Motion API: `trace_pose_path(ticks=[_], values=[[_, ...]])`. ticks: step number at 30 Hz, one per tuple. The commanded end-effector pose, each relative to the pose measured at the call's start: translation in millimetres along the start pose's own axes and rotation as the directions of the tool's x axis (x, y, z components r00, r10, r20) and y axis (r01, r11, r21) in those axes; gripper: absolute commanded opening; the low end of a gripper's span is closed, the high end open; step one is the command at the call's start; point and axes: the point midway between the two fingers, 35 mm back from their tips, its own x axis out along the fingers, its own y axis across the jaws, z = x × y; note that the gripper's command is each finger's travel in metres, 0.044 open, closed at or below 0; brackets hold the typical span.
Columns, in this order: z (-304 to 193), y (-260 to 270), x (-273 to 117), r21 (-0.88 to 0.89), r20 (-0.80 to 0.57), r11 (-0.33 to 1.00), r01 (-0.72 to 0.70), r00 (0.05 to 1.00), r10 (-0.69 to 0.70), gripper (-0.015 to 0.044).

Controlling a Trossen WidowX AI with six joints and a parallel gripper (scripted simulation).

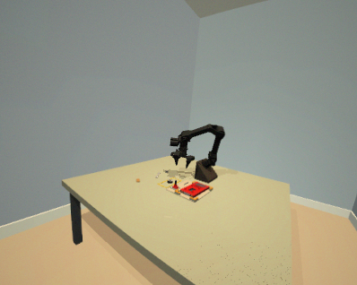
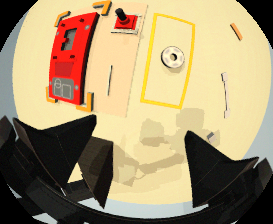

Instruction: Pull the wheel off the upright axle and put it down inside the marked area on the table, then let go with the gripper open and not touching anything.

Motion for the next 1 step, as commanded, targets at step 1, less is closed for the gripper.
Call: trace_pose_path(ticks=[1], values=[[-1.0, -0.3, -0.1, -0.005, -0.005, 1.0, 0.003, 1.0, -0.003, 0.044]])
